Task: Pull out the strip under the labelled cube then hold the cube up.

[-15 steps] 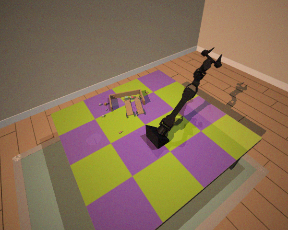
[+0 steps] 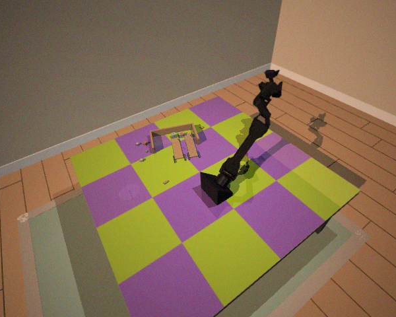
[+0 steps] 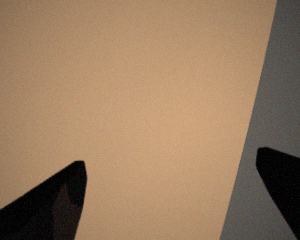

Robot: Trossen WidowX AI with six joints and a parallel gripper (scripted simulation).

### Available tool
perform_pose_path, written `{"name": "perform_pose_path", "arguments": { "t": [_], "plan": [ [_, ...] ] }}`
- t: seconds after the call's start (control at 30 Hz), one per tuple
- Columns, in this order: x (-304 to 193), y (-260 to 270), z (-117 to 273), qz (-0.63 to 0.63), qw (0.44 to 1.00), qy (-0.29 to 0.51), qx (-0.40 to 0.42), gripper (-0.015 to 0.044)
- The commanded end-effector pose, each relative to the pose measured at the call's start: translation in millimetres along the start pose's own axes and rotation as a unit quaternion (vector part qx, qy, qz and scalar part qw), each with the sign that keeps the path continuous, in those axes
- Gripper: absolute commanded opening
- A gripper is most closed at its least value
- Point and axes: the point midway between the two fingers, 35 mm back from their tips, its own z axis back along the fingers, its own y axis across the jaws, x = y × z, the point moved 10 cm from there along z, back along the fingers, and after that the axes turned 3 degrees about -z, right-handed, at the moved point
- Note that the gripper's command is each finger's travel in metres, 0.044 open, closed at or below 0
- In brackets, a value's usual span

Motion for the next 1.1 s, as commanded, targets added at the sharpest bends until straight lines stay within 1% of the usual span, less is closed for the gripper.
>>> {"name": "perform_pose_path", "arguments": {
  "t": [0.0,0.1,0.23,0.4,0.57,0.8,0.93,1.07],
  "plan": [
    [42.2,-2.8,22.8,-0.117,0.990,-0.062,0.052,0.0400],
    [75.6,-8.9,46.5,-0.207,0.967,-0.110,0.100,0.0400],
    [116.3,-21.0,84.8,-0.310,0.920,-0.167,0.169,0.0400],
    [157.4,-41.3,142.2,-0.410,0.845,-0.224,0.261,0.0400],
    [184.8,-64.6,207.3,-0.477,0.761,-0.263,0.353,0.0400],
    [197.6,-95.3,305.4,-0.522,0.648,-0.292,0.471,0.0400],
    [191.2,-109.2,364.5,-0.528,0.592,-0.296,0.532,0.0400],
    [175.6,-117.7,421.3,-0.525,0.547,-0.293,0.583,0.0400]
  ]
}}
